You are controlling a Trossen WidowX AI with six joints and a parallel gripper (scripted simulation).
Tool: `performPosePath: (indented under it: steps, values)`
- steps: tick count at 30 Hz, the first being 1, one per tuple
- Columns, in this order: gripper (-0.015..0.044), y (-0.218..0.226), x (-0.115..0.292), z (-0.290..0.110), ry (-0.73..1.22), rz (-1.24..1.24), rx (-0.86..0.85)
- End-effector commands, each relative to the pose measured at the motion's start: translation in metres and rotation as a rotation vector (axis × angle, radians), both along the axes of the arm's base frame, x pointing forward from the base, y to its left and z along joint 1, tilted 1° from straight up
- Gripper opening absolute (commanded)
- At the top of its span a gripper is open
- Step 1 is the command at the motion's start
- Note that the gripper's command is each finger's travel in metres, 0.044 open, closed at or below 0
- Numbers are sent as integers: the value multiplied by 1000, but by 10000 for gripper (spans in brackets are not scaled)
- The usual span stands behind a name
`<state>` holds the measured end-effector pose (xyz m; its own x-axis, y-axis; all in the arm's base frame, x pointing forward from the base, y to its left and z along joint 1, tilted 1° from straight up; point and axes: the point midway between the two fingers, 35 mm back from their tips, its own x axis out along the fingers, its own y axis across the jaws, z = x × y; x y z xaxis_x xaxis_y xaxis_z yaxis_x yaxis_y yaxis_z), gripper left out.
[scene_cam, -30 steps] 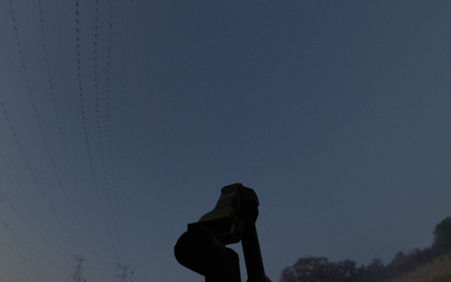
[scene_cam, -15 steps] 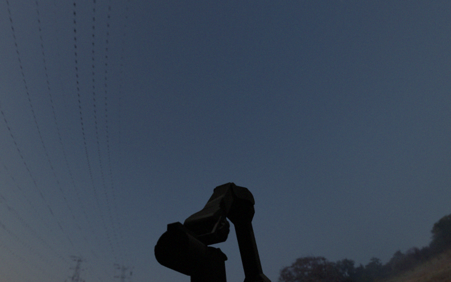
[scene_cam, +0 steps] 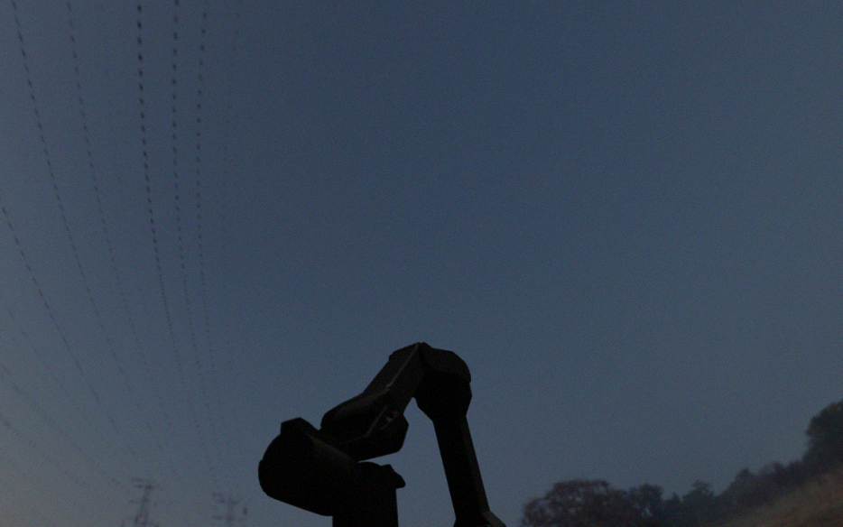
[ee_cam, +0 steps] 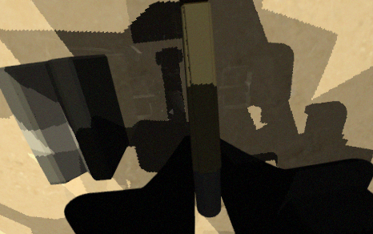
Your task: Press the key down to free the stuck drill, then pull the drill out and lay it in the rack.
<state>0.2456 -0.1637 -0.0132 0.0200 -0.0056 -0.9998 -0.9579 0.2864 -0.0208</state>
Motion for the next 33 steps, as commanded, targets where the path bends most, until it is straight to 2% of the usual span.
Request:
performPosePath:
  steps: [1,33]
  values:
    - [0,-7,-1,1,0,3,-1]
    - [0,-10,-3,17,0,3,-2]
